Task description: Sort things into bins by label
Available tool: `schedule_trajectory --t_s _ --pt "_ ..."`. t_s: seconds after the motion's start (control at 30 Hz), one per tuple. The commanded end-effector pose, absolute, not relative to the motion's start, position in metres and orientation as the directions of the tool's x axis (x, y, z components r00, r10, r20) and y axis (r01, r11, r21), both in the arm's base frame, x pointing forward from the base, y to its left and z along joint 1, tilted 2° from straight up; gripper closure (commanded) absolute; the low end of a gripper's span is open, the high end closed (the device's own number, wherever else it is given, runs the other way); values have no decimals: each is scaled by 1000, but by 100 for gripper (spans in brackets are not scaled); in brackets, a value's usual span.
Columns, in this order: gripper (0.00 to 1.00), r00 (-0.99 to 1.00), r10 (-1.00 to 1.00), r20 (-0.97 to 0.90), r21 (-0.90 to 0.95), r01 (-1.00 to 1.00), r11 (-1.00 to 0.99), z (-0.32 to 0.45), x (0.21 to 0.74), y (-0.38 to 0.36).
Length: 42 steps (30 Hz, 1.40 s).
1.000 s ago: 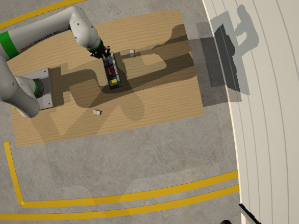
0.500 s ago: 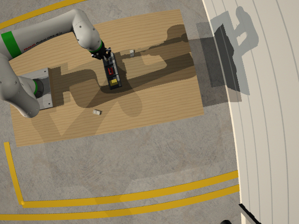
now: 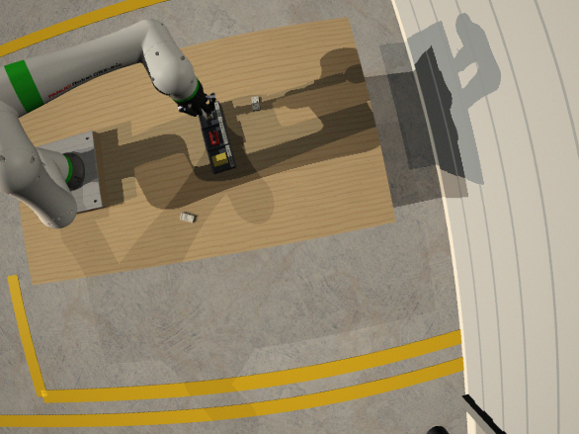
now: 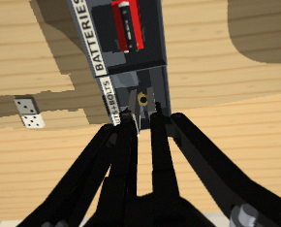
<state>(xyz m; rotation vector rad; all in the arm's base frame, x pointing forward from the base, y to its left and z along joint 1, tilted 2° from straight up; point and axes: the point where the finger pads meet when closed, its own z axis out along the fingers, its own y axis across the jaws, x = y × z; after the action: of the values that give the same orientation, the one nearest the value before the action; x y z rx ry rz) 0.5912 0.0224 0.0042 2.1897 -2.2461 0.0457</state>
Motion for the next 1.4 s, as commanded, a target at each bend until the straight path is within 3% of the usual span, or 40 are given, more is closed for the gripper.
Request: schedule_trajectory --t_s 0.0,1.37 --pt "73 -26 -999 23 -18 -1000 25 4 591 22" --pt "73 -26 -999 23 -18 -1000 25 37 591 23"
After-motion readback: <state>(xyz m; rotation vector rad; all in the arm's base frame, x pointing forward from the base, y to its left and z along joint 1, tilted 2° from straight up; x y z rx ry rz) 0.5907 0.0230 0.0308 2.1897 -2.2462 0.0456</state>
